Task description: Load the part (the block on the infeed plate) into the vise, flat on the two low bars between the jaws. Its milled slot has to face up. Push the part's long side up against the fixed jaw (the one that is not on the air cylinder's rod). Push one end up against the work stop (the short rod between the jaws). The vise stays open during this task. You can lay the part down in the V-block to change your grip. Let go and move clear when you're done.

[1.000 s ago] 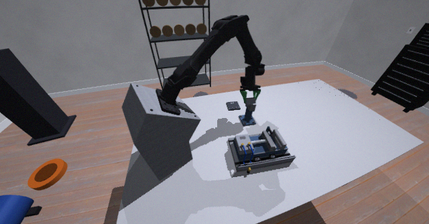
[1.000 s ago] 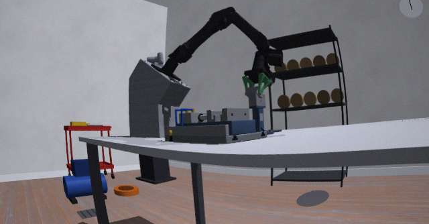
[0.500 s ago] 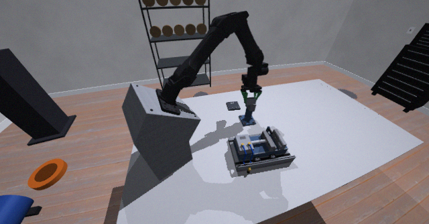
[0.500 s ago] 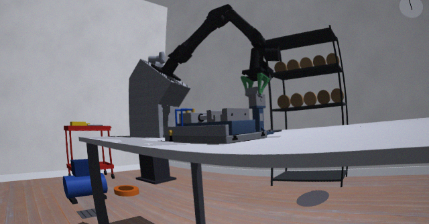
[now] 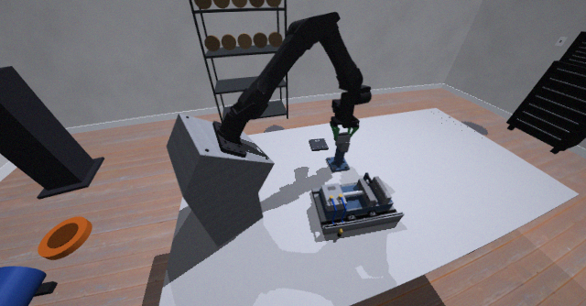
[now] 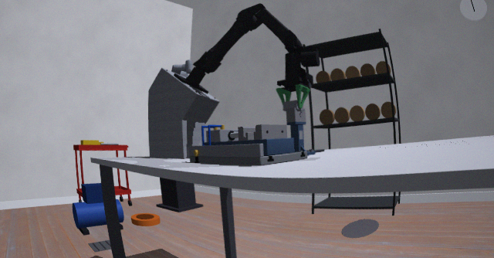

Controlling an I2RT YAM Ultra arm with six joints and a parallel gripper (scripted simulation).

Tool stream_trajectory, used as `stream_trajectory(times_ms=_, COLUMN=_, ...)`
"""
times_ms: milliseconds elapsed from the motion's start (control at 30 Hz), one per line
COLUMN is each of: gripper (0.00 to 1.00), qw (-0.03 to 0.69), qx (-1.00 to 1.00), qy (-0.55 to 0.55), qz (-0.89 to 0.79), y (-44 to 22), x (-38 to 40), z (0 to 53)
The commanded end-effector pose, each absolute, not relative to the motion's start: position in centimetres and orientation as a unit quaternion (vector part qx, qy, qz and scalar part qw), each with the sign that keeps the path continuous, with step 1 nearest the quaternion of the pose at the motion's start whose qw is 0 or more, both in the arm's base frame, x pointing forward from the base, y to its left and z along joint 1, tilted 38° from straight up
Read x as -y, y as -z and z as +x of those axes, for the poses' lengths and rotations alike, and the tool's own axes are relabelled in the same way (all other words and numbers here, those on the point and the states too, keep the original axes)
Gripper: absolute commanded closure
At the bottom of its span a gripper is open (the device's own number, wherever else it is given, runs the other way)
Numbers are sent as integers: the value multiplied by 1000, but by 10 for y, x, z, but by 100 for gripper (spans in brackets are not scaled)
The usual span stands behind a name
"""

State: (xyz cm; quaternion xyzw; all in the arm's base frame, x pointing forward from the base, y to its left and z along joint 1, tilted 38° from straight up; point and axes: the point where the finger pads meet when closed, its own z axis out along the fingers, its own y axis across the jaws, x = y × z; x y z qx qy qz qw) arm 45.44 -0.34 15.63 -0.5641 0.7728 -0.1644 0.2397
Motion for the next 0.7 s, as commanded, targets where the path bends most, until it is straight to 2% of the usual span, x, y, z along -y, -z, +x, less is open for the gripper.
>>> stream_trajectory(times_ms=0, gripper=100, qw=270, qx=-763, qy=166, qz=-564, y=-173, x=6, z=451)
stream_trajectory(times_ms=667, gripper=100, qw=298, qx=-752, qy=141, qz=-571, y=-172, x=6, z=450)
